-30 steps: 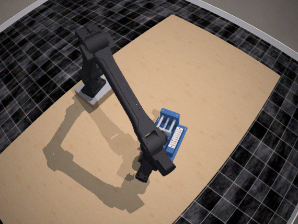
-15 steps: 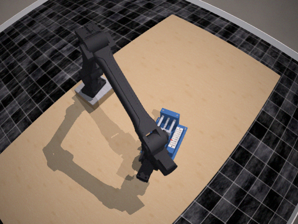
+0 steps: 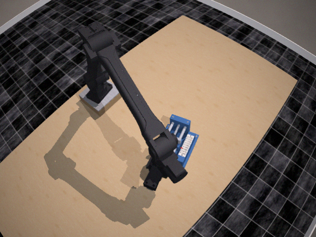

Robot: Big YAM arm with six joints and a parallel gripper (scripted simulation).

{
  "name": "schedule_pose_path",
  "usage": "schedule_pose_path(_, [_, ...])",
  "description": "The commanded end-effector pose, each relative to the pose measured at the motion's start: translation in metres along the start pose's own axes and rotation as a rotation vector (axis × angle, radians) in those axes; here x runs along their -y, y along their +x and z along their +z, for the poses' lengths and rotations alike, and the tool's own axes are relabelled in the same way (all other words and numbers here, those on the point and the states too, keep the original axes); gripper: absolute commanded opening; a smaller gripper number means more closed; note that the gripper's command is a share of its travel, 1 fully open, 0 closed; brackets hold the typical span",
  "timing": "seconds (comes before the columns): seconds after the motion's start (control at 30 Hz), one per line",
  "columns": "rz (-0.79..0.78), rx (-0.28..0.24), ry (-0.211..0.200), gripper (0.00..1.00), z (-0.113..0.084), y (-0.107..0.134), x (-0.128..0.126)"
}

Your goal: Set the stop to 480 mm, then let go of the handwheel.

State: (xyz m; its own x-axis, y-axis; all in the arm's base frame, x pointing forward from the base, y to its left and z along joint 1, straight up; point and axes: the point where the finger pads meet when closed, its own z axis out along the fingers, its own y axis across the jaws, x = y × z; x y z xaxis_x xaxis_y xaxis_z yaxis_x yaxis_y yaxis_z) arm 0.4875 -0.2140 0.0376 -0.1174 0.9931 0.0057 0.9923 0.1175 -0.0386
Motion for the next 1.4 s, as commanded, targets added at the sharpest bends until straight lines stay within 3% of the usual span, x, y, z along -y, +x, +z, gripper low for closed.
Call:
schedule_pose_path(0.0, [-0.016,0.049,-0.115,0.06,-0.065,-0.005,-0.031])
schedule_pose_path(0.23, [-0.02,0.052,-0.119,0.06,-0.066,-0.008,-0.025])
schedule_pose_path(0.3, [-0.008,0.026,-0.073,0.06,-0.046,-0.005,0.002])
schedule_pose_path(0.53, [-0.005,0.021,-0.065,0.06,-0.048,-0.005,0.017])
schedule_pose_path(0.67, [-0.014,0.032,-0.082,0.06,-0.056,-0.002,0.008])
schedule_pose_path(1.13, [-0.005,0.024,-0.062,0.06,-0.043,-0.005,0.038])
schedule_pose_path(1.37, [-0.007,0.028,-0.067,0.06,-0.041,-0.004,0.034])
